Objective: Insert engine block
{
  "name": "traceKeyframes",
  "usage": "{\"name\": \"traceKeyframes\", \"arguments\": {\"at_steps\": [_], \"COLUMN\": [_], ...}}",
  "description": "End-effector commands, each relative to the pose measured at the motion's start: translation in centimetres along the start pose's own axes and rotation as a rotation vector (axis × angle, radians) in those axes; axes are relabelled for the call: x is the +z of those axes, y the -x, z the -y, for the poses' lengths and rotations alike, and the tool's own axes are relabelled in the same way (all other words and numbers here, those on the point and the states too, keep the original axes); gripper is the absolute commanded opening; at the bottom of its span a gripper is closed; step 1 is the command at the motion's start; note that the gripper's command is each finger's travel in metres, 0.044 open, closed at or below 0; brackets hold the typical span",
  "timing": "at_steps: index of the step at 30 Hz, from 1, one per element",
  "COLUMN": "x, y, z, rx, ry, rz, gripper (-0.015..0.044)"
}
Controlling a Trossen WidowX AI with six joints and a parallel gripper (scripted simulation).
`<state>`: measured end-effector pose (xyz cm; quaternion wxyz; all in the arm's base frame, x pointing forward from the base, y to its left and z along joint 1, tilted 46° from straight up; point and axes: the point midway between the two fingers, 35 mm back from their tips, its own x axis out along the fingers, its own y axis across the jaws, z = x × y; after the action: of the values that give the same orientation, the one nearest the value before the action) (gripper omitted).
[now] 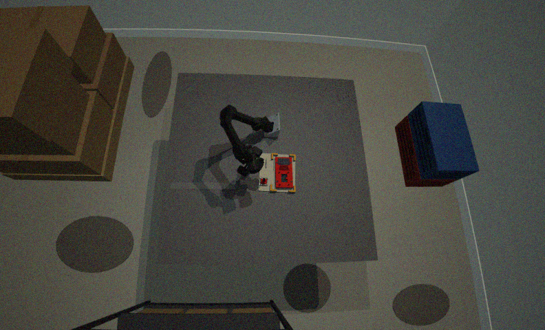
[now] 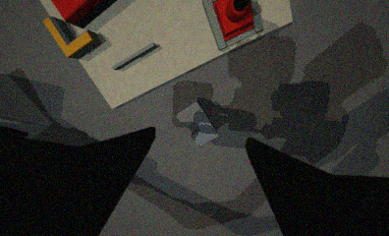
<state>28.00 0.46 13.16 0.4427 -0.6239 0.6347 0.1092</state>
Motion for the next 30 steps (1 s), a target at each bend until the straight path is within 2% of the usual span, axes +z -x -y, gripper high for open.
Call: {"name": "traceKeyframes", "arguments": {"at_steps": [1, 23, 30], "x": [0.05, 0.02, -0.05], "y": [0.10, 0.61, 0.63], "z": [-0.08, -0.09, -0.31], "rx": [0.006, 0.009, 0.009], "ry": [-0.113, -0.866, -0.889], "rz": [0.003, 0.000, 0.000], "gripper": [0.0440, 0.0440, 0.0440]}}
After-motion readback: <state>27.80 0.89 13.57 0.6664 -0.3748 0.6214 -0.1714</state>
